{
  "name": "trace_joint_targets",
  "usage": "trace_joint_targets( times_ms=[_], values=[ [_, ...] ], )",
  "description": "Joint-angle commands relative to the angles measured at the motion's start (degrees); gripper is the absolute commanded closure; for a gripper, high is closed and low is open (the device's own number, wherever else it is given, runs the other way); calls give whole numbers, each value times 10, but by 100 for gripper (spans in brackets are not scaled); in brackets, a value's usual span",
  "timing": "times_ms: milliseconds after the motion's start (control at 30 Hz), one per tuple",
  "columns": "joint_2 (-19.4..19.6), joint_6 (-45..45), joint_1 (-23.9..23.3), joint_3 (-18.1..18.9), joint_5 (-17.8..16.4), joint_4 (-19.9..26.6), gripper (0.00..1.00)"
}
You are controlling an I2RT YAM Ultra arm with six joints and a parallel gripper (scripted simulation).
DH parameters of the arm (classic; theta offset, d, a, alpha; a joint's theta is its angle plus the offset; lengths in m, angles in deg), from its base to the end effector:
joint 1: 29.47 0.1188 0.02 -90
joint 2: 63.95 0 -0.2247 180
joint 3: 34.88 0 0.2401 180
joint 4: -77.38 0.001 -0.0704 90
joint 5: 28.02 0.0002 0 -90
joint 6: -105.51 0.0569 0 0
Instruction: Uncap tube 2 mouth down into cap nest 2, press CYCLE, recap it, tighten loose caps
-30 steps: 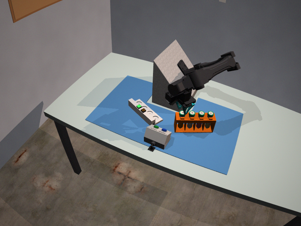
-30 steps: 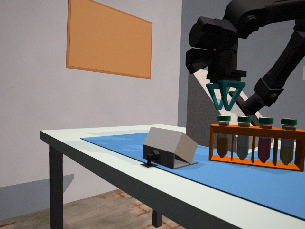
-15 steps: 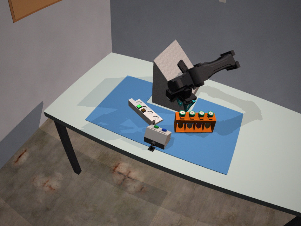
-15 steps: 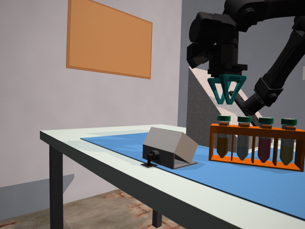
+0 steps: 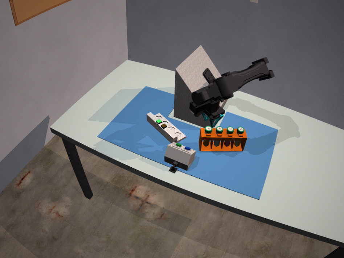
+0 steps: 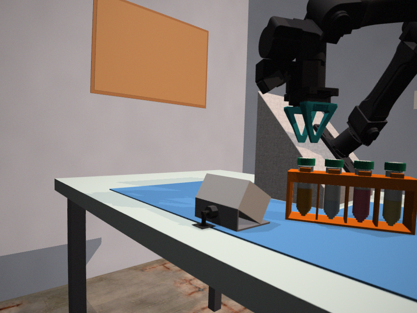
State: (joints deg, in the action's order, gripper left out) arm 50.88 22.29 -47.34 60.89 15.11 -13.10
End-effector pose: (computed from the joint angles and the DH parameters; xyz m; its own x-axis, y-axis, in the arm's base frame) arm 0.3046 -0.0535 0.1408 -0.8449 0.3572 0.3981 0.5346 0.5409 0.6493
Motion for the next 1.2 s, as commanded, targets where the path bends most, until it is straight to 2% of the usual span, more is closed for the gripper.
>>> trace_joint_targets(
  times_ms=[0,867,900,1033,1067,1133,1167],
  values=[
    [-2,-1,-10,3,1,2,51],
    [-2,-1,-10,3,1,2,51],
    [16,-52,-13,19,2,3,100],
    [90,-256,-23,92,5,12,100],
    [90,-257,-23,92,5,12,100],
    [127,-338,-28,133,7,20,100],
    [140,-340,-29,148,7,23,100]
  ],
)
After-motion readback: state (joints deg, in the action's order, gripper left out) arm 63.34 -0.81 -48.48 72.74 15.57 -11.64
